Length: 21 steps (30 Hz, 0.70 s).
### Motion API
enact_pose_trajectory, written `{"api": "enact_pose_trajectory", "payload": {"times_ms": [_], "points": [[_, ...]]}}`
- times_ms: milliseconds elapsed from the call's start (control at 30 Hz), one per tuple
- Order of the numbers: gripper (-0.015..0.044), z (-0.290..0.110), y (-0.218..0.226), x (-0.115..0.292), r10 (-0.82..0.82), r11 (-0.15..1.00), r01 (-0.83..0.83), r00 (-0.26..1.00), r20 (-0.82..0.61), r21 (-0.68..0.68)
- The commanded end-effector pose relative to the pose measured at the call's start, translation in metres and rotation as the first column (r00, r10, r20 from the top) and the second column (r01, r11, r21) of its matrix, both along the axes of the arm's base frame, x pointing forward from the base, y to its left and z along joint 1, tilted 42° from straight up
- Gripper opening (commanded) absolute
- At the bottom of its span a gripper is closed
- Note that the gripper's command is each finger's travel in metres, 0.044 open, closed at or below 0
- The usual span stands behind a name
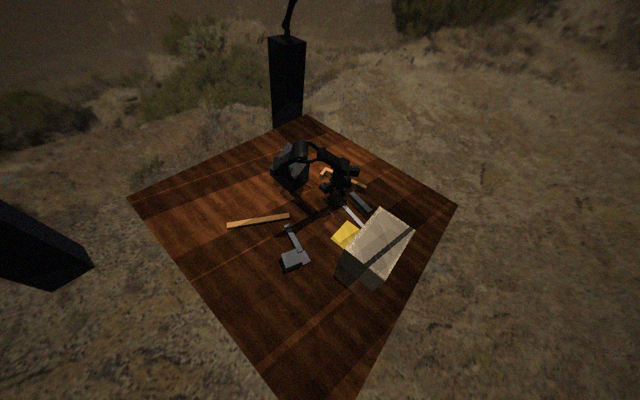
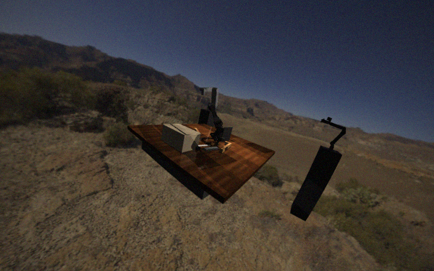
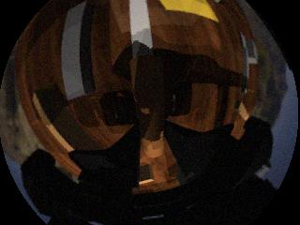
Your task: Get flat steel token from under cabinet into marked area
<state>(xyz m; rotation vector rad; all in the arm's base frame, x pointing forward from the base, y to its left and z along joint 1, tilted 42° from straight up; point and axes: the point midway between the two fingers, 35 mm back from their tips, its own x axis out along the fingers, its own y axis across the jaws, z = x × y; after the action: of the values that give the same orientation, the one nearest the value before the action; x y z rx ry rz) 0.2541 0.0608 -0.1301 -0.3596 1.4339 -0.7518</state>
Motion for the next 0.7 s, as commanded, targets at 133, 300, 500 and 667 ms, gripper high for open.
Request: {"api": "enact_pose_trajectory", "payload": {"times_ms": [133,300,500,667], "points": [[0.0000,0.002,-0.003,0.016,0.002,1.000,-0.002,1.000,-0.004,0.004],[0.0000,0.003,-0.004,0.023,0.003,1.000,-0.003,1.000,-0.005,0.004],[0.0000,0.004,-0.006,0.032,0.004,1.000,-0.004,1.000,-0.005,0.004],[0.0000,0.005,-0.008,0.039,0.004,1.000,-0.004,1.000,-0.005,0.003]]}}
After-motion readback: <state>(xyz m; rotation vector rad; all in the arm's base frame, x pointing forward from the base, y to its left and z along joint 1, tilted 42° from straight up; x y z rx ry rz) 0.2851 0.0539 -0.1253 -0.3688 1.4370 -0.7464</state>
